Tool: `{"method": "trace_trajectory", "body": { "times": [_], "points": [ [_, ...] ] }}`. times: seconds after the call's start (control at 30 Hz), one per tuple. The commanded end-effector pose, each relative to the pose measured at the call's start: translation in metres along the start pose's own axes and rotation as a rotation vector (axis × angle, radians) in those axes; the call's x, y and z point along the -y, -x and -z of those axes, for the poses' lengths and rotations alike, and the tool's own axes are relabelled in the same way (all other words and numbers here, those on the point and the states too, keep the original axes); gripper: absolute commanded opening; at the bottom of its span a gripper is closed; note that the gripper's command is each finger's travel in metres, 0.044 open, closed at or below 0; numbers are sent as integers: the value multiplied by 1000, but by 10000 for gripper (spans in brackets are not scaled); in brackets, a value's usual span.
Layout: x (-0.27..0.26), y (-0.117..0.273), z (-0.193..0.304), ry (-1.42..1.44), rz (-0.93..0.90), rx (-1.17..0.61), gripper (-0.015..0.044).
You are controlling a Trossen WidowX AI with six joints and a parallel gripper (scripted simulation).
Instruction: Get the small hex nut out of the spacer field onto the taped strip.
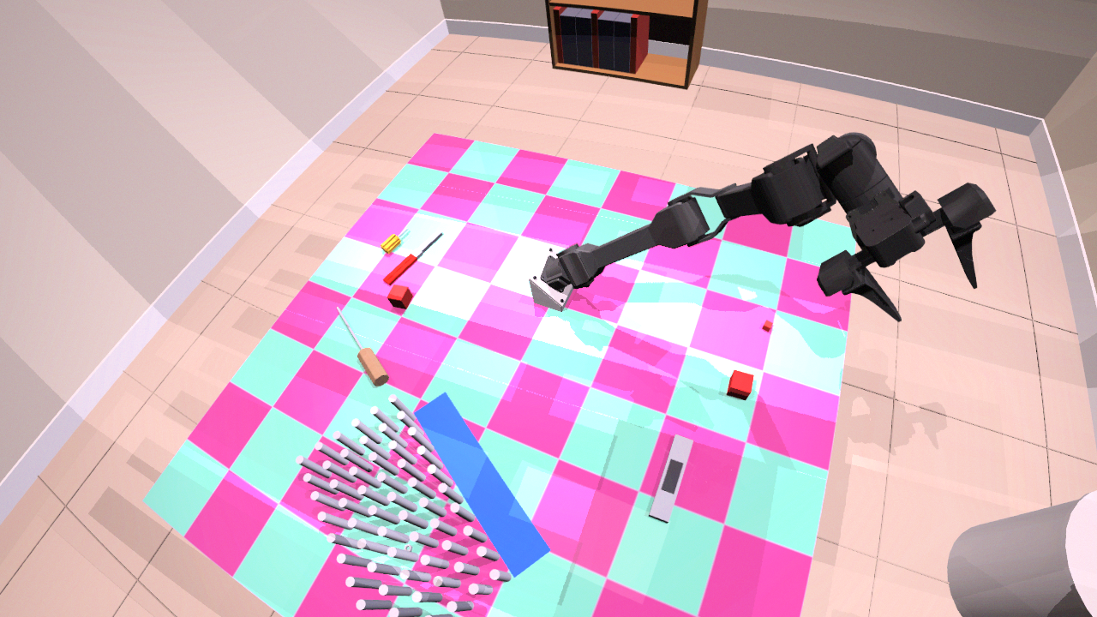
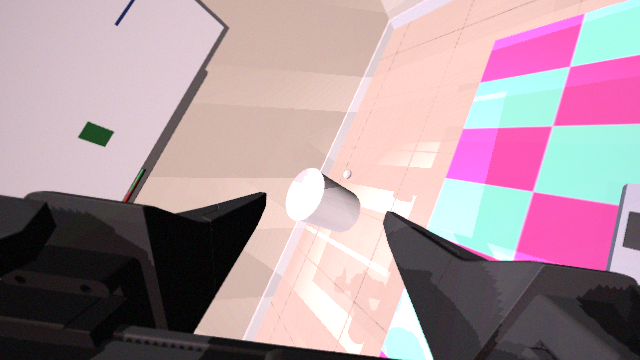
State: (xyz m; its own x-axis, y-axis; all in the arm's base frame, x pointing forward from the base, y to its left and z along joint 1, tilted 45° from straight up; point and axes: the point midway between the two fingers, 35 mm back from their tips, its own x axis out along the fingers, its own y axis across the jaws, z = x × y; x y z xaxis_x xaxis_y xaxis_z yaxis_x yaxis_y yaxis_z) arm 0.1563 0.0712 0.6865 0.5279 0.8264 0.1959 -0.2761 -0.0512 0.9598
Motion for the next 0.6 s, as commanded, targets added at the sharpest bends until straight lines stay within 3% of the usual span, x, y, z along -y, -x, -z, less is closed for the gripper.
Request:
{"method": "trace_trajectory", "body": {
  "times": [0.0, 0.27, 0.57],
  "points": [
    [0, 0, 0, 4, -5, -2, 426],
    [21, 0, -72, 101, -155, 68, 440],
    [91, 6, -168, 211, -202, 297, 440]
  ]
}}
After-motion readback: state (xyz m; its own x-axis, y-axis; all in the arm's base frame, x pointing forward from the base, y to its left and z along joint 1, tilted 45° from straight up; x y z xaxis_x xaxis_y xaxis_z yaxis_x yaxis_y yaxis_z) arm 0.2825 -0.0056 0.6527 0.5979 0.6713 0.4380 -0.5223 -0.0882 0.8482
